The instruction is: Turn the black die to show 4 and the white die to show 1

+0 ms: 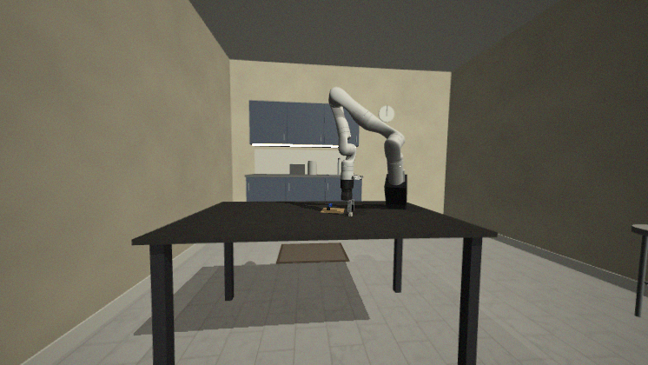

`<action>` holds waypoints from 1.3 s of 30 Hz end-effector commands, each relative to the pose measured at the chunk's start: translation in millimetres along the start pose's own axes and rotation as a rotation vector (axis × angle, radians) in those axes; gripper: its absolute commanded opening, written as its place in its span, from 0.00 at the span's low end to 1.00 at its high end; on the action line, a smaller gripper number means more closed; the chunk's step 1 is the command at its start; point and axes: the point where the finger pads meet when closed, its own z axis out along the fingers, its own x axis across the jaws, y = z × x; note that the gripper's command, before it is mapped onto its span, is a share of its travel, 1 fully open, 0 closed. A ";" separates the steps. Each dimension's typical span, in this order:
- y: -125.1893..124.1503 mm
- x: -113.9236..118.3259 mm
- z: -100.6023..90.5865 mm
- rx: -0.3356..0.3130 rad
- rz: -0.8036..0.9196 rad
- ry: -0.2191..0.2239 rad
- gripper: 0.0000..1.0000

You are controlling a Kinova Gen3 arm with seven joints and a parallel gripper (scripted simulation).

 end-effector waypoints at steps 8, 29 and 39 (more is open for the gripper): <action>0.3 0.0 1.0 -0.001 0.000 0.000 0.70; 0.3 0.0 22.8 -0.001 0.000 0.000 0.70; 0.3 0.0 23.8 -0.001 0.000 0.000 0.70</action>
